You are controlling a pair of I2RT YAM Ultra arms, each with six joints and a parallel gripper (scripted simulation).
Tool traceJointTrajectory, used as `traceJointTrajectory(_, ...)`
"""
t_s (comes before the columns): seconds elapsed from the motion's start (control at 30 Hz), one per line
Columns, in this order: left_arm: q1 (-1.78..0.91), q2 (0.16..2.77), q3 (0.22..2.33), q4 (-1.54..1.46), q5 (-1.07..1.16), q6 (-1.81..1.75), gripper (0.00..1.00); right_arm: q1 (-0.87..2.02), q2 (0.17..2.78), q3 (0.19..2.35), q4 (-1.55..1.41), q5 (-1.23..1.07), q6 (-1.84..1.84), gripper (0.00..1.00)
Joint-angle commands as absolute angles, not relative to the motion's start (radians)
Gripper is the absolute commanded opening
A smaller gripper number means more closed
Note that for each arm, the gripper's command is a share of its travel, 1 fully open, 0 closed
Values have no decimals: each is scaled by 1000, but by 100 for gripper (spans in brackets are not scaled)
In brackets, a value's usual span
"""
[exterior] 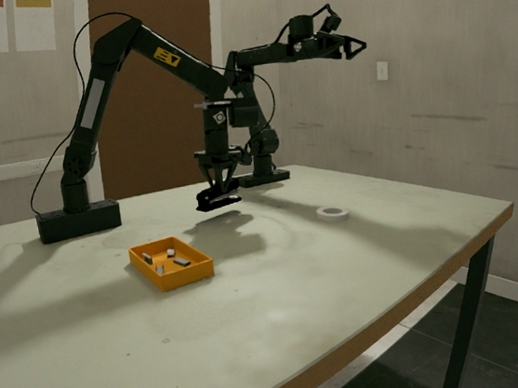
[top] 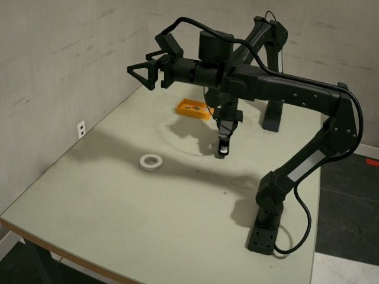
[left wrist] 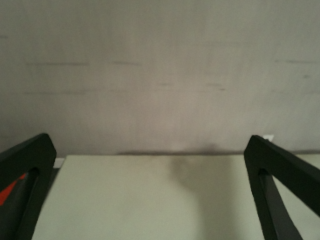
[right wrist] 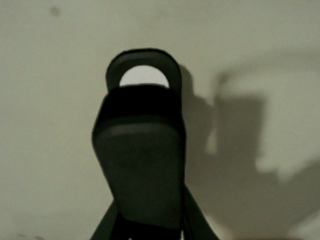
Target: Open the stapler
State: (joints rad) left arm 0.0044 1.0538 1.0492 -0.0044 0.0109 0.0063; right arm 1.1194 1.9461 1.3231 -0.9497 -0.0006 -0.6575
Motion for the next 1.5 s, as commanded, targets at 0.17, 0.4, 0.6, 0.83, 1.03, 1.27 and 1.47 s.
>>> traceJointTrajectory(0.17,0,1045,1052,4,0,0,100,1115,1928,1323,-964,-9,-1085,22)
traceJointTrajectory(0.4,0,1045,1052,4,0,0,100,1114,1928,1331,-966,-11,-1315,22)
traceJointTrajectory(0.6,0,1045,1052,4,0,0,100,1113,1930,1338,-968,-12,-1526,22)
traceJointTrajectory(0.83,0,1045,1052,4,0,0,100,1110,1933,1341,-971,-19,-1552,22)
traceJointTrajectory(1.03,0,1045,1052,4,0,0,100,1109,1925,1348,-977,-20,-1549,22)
traceJointTrajectory(1.27,0,1045,1052,4,0,0,100,1109,1957,1308,-921,-20,-1549,22)
traceJointTrajectory(1.47,0,1045,1052,4,0,0,100,1109,1965,1294,-900,-20,-1549,22)
